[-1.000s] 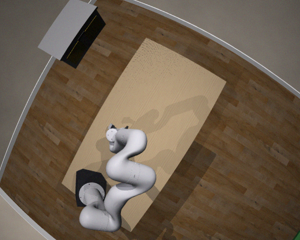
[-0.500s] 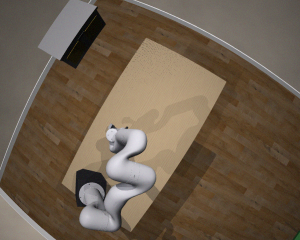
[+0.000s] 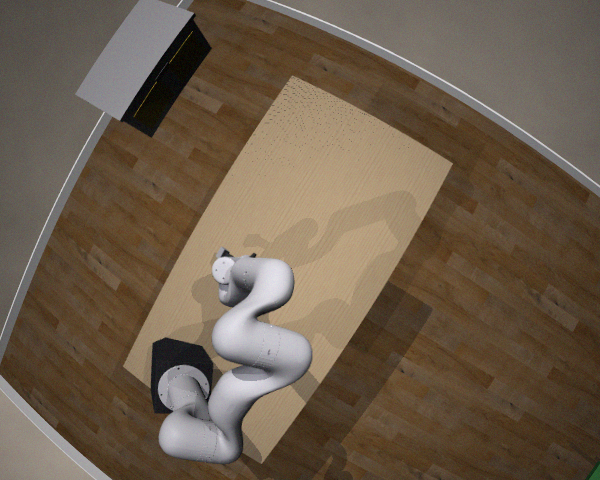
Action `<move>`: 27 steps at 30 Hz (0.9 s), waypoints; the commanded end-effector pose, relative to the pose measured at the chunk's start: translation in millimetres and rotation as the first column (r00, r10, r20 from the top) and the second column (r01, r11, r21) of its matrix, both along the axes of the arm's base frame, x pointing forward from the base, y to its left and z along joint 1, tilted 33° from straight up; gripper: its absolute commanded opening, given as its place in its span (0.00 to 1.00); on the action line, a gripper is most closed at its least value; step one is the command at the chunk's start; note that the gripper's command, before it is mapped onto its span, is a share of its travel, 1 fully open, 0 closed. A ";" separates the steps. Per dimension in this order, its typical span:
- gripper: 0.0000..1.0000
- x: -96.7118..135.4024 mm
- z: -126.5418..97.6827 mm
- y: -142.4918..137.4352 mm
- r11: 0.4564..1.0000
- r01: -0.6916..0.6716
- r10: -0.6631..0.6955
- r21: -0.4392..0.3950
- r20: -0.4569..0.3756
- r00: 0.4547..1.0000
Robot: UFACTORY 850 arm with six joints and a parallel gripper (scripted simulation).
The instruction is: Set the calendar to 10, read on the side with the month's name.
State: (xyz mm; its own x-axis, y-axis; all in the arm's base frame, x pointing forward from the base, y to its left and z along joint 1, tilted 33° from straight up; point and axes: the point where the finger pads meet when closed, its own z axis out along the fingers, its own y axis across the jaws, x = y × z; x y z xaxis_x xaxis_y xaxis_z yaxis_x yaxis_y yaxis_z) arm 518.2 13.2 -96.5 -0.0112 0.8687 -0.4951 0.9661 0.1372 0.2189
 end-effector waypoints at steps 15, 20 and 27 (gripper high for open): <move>0.29 -9.6 33.0 18.9 1.000 0.000 0.000 0.000 0.001 1.000; 0.29 -15.6 52.5 29.9 1.000 0.000 0.000 0.000 0.001 1.000; 0.29 -24.7 81.9 46.5 1.000 0.000 0.000 0.000 0.001 1.000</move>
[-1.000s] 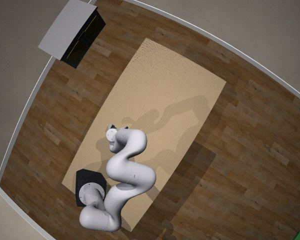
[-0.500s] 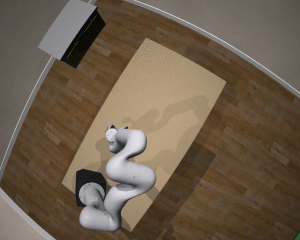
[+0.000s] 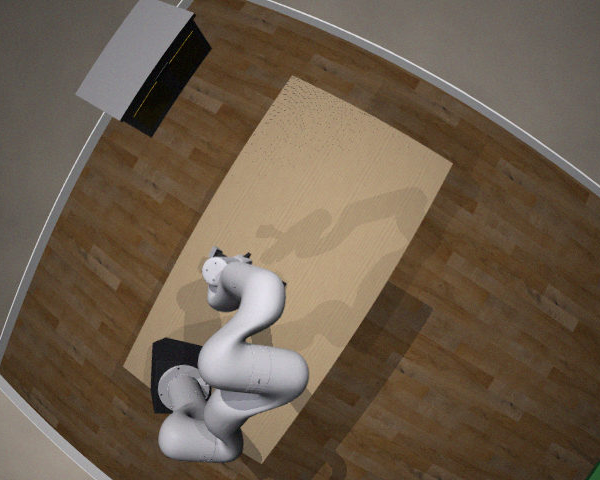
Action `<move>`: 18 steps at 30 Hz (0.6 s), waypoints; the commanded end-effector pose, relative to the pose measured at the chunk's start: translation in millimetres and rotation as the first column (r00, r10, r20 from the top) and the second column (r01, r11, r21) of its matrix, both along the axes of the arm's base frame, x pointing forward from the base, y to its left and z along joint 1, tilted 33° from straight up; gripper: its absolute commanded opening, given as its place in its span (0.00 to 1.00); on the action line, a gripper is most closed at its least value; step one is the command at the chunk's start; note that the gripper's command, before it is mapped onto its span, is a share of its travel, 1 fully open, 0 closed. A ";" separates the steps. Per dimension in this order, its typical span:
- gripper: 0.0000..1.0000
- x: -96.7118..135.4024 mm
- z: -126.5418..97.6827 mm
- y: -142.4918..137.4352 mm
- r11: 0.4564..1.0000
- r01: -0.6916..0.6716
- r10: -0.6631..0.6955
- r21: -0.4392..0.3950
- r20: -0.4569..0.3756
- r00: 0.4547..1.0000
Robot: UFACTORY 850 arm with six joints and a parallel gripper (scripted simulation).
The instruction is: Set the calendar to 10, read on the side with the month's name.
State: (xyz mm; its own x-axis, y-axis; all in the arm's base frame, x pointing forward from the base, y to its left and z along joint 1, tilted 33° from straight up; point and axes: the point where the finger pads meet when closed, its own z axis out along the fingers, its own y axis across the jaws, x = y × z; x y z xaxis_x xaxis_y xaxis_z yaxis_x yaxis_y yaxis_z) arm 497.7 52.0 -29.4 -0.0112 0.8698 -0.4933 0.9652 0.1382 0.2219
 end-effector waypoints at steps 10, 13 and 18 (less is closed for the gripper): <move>0.29 -5.0 17.3 9.2 1.000 0.001 -0.001 -0.002 -0.002 1.000; 0.29 -4.8 18.2 8.0 1.000 0.001 -0.001 -0.002 -0.002 1.000; 0.29 -1.5 61.6 -55.1 1.000 -0.001 0.001 0.000 -0.003 1.000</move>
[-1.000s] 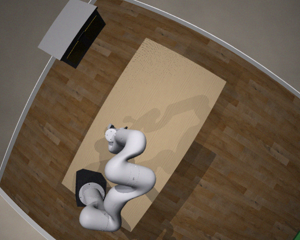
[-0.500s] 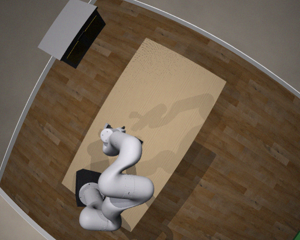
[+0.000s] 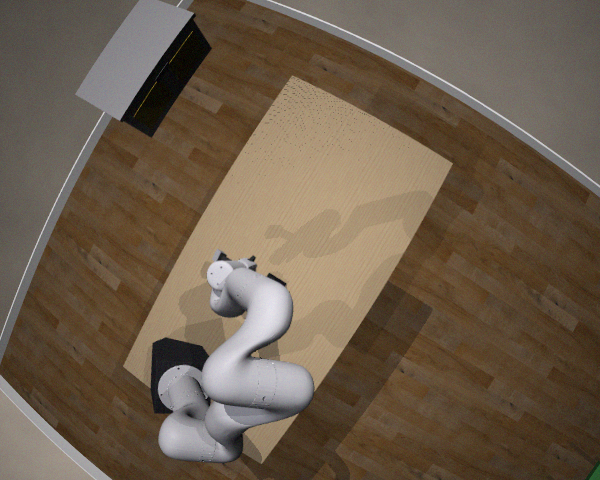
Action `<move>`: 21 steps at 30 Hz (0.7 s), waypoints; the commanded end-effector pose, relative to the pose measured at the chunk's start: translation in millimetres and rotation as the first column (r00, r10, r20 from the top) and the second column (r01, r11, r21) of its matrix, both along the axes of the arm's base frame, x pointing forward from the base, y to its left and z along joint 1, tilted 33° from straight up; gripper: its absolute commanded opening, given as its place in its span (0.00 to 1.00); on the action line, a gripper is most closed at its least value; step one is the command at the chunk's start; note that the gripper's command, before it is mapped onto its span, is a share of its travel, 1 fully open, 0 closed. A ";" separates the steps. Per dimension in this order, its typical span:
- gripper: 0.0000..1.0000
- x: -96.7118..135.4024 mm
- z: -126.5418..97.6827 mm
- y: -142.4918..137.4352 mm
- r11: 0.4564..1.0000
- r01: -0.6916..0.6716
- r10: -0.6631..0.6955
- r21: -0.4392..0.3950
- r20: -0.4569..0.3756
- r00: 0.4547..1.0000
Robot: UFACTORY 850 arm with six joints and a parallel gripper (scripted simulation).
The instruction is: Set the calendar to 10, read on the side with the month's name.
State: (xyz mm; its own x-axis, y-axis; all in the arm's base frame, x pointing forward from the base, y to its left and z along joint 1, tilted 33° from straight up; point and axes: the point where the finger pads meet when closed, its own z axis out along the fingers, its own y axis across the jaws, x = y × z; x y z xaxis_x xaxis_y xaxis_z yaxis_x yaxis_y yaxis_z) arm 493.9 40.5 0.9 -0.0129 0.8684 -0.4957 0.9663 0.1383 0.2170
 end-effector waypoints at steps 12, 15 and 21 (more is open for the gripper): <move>0.29 -2.9 58.9 -86.1 1.000 -0.004 0.004 0.000 0.002 1.000; 0.29 -2.9 58.9 -86.1 1.000 -0.004 0.004 0.000 0.002 1.000; 0.29 -2.8 58.6 -86.2 1.000 -0.004 0.004 0.000 0.002 1.000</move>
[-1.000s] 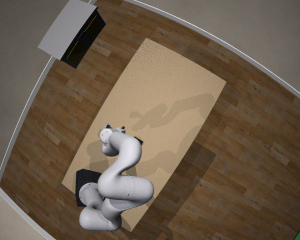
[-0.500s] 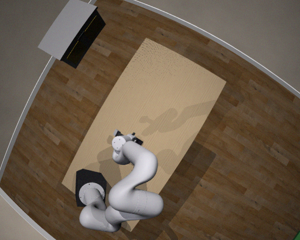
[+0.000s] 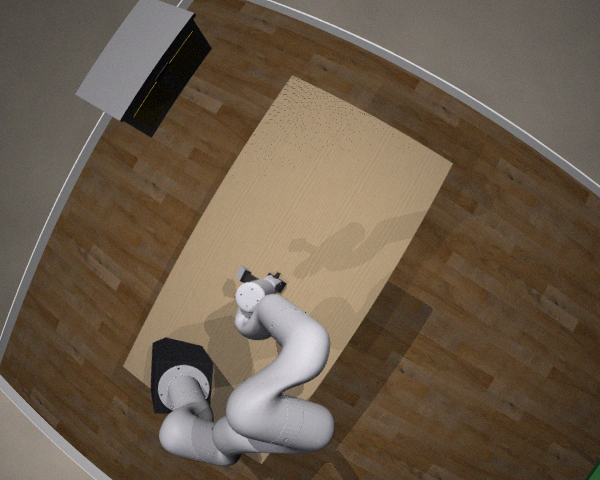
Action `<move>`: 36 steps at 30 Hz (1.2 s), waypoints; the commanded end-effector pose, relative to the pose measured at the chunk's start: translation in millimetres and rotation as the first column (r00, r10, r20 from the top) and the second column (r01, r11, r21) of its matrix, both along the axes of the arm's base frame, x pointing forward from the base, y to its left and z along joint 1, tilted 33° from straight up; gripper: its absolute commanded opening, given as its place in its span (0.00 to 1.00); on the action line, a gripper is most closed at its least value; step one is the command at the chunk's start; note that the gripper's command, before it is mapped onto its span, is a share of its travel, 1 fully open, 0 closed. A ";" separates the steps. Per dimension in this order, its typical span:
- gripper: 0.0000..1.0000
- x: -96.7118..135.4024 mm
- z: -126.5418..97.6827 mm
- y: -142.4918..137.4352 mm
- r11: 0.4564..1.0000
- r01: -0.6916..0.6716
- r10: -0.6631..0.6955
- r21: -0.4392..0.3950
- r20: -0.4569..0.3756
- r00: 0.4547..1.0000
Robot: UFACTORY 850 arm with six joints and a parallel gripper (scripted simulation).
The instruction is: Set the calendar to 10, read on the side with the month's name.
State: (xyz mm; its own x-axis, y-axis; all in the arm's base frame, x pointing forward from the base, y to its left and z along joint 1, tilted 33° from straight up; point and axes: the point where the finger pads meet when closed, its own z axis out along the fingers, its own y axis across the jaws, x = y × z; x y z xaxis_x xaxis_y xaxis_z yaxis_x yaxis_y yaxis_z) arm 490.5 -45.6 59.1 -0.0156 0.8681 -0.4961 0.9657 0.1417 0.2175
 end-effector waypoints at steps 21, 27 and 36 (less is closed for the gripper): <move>0.29 10.6 -30.2 -17.3 1.000 0.000 0.000 0.000 0.000 1.000; 0.29 15.4 -44.8 -25.5 1.000 0.000 0.000 0.000 0.000 1.000; 0.29 17.9 -52.5 -29.8 1.000 0.000 0.000 0.000 0.000 1.000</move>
State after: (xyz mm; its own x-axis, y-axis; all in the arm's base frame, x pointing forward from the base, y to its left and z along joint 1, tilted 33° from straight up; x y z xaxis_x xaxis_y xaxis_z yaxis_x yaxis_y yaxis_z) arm 507.4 -75.0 7.5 -0.0154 0.8683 -0.4959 0.9662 0.1407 0.2162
